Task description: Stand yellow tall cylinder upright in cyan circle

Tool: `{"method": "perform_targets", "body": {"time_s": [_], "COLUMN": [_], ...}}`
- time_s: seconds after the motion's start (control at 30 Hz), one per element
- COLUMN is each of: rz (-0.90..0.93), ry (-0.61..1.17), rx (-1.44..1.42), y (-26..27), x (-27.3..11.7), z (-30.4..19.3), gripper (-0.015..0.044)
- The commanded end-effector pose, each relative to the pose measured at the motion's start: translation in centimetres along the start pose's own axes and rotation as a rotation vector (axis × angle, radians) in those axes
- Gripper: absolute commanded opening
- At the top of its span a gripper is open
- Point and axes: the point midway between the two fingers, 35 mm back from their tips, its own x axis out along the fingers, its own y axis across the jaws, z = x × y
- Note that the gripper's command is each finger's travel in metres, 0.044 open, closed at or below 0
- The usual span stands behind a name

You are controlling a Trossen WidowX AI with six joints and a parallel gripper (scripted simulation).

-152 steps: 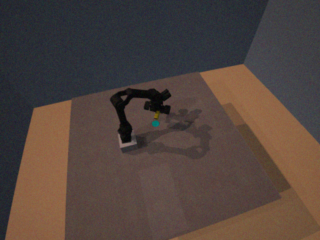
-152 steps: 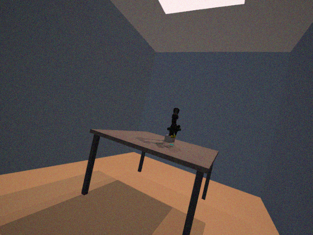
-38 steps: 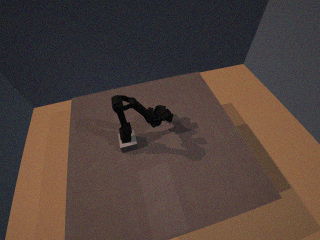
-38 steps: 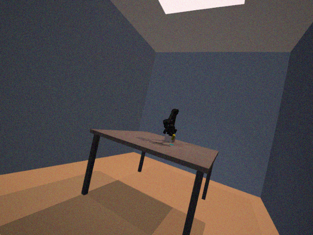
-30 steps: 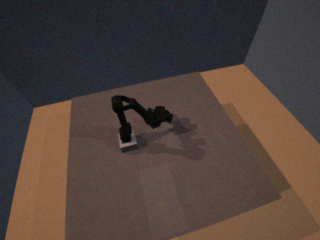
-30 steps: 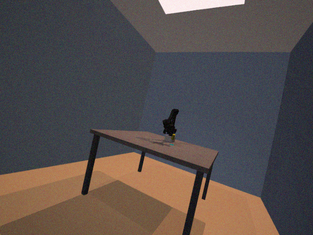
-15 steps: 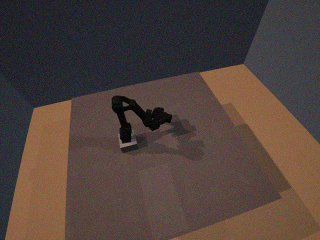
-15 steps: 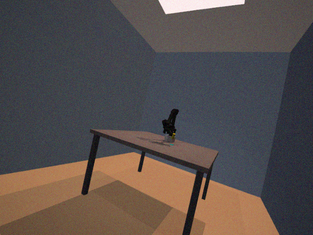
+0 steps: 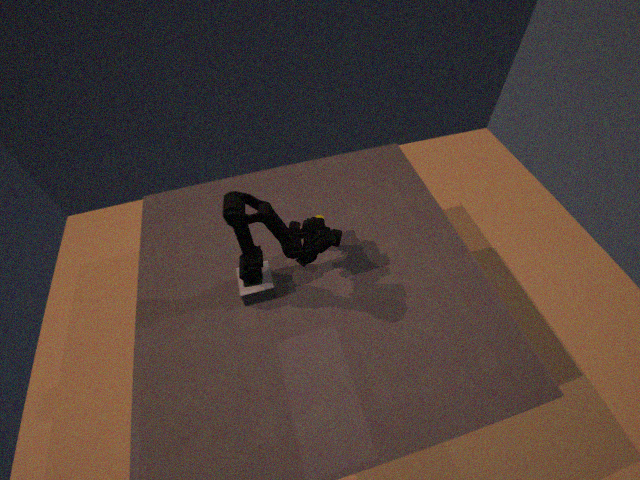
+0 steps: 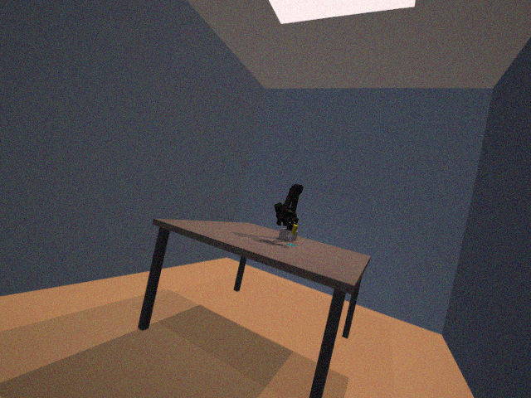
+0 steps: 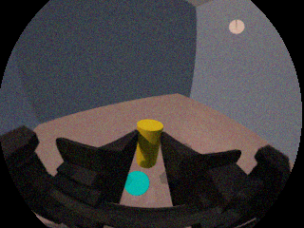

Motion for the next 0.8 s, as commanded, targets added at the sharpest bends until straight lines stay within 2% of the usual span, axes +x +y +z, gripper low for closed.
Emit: {"method": "perform_targets", "body": {"time_s": [0.0, 0.77], "rz": [0.008, 0.038], "ry": [-0.02, -0.125], "rx": [-0.003, -0.069], "y": [0.3, 2.0], "x": [-0.3, -2.0], "z": [0.0, 0.3], "gripper": [0.0105, 0.0105]}}
